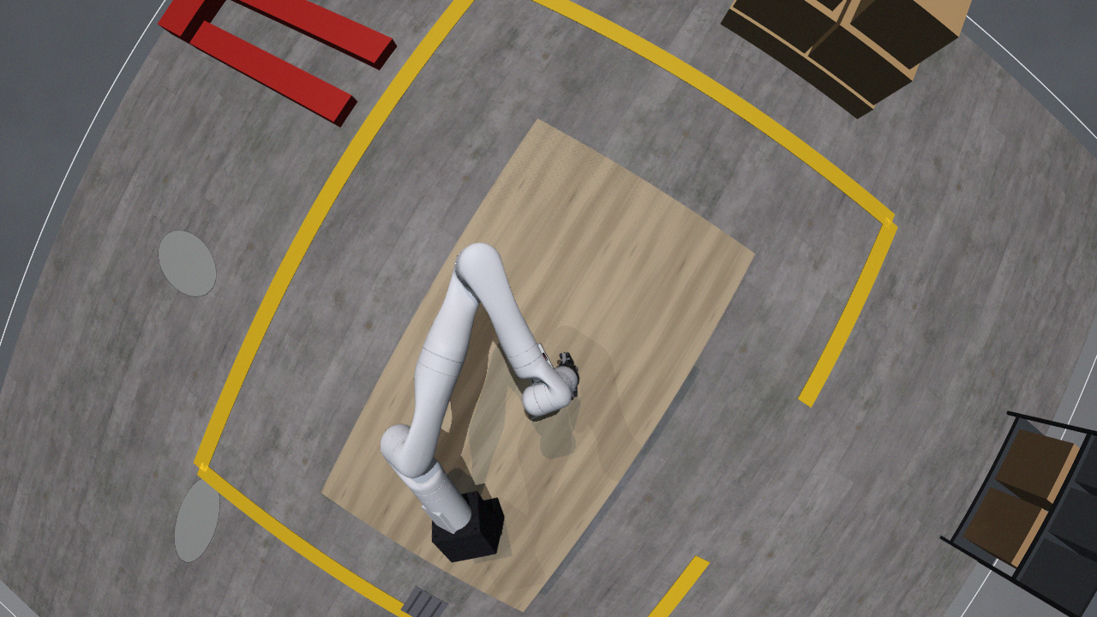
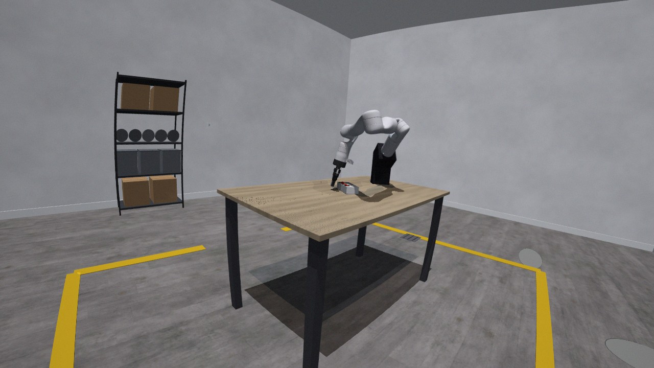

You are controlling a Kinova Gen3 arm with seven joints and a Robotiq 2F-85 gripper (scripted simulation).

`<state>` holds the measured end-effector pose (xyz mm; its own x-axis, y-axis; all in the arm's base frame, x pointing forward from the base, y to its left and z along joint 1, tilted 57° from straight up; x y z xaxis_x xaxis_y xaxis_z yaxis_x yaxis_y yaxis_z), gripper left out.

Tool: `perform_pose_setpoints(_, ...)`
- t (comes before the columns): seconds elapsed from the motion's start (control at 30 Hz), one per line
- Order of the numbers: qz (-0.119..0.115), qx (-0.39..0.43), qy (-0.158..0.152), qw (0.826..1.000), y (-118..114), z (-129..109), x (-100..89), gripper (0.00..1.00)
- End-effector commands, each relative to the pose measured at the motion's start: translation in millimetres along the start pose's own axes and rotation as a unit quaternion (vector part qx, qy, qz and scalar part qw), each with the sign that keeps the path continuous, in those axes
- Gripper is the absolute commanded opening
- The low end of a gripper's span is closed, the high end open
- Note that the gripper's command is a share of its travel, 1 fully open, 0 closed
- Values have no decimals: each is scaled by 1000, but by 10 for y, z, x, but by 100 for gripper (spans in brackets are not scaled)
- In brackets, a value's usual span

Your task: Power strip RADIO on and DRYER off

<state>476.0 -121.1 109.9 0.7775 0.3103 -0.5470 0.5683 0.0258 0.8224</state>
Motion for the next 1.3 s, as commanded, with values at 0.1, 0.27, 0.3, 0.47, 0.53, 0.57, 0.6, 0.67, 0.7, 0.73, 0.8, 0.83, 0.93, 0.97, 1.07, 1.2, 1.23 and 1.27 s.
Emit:
perform_pose_setpoints(0.1, 0, 0, -1, 1000, 3, 6, -5, 0)
perform_pose_setpoints(0.27, 0, 0, -1, 1000, 3, 6, -5, 0)
perform_pose_setpoints(0.3, 0, 0, -1, 1000, 3, 6, -5, 0)
perform_pose_setpoints(0.47, 0, 0, -1, 1000, 3, 6, -5, 0)
perform_pose_setpoints(0.53, 0, 0, -1, 1000, 3, 6, -5, 0)
perform_pose_setpoints(0.57, 0, 0, -1, 1000, 3, 6, -5, 0)
perform_pose_setpoints(0.6, 0, 0, -1, 1000, 3, 6, -5, 0)
perform_pose_setpoints(0.67, 0, 0, -1, 1000, 3, 6, -5, 0)
perform_pose_setpoints(0.7, 0, 0, -1, 1000, 3, 6, -5, 0)
perform_pose_setpoints(0.73, 0, 0, -1, 1000, 3, 6, -5, 0)
perform_pose_setpoints(0.8, 0, 0, -1, 1000, 3, 6, -5, 0)
perform_pose_setpoints(0.83, 0, 0, -1, 1000, 3, 6, -5, 0)
perform_pose_setpoints(0.93, 0, 0, -1, 1000, 3, 6, -5, 0)
perform_pose_setpoints(0.97, 0, 0, -1, 1000, 3, 6, -5, 0)
perform_pose_setpoints(1.07, 1, 0, -1, 1000, 4, 8, -11, 0)
perform_pose_setpoints(1.2, 2, 0, 0, 1000, 14, 16, -43, 0)
perform_pose_setpoints(1.23, 2, 0, 0, 1000, 14, 16, -43, 0)
perform_pose_setpoints(1.27, 2, 0, 0, 1000, 14, 16, -43, 0)
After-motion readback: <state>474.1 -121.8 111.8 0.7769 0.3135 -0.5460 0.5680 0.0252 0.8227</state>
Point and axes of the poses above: the point where the finger pads meet when closed, its own x axis out along the fingers, its own y axis across the jaws, z = x × y, the point moved 2 cm from there along -x, back along the fingers, and after that the axes turned 15 degrees about x, right-handed, at the moved point
